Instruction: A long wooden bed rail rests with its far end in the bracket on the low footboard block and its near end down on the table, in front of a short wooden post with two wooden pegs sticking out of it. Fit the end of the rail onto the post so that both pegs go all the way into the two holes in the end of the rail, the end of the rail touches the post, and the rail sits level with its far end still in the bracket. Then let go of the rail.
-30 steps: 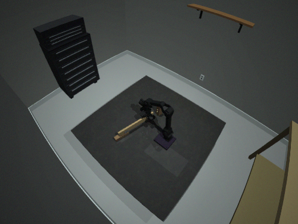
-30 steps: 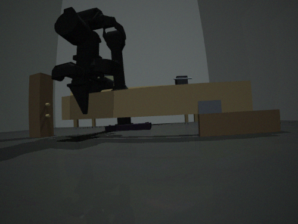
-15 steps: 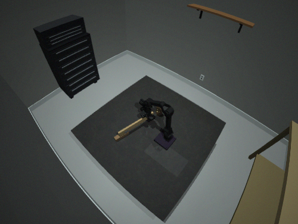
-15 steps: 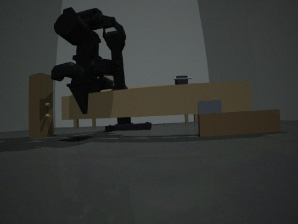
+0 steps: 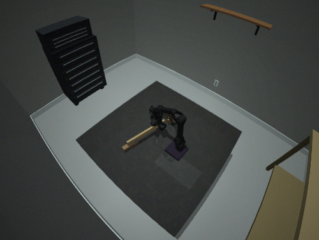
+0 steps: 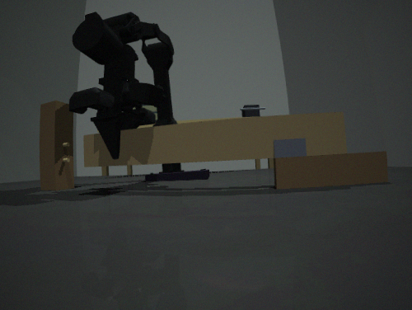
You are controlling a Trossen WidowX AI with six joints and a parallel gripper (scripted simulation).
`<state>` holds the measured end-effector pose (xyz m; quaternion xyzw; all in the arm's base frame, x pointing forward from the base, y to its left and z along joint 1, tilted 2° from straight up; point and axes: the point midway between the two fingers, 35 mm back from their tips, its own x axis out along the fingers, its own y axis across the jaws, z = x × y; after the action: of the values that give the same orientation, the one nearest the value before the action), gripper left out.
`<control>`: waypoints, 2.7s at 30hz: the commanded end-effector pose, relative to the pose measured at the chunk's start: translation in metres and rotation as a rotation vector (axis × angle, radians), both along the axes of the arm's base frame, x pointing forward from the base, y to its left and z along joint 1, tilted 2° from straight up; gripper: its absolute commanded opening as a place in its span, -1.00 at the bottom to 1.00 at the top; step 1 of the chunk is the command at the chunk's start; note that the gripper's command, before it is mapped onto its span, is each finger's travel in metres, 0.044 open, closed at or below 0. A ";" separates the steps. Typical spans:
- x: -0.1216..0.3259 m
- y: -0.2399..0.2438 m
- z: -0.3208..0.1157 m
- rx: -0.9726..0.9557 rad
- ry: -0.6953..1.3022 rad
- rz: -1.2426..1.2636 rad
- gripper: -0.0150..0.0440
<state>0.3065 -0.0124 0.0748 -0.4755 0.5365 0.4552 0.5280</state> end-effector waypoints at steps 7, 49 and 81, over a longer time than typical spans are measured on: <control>0.000 -0.004 0.001 -0.003 -0.004 0.003 -0.49; -0.001 -0.017 0.004 -0.004 -0.003 0.003 -0.49; -0.002 -0.026 0.002 -0.005 -0.003 0.003 -0.49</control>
<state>0.3042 -0.0361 0.0760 -0.4762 0.5364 0.4550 0.5277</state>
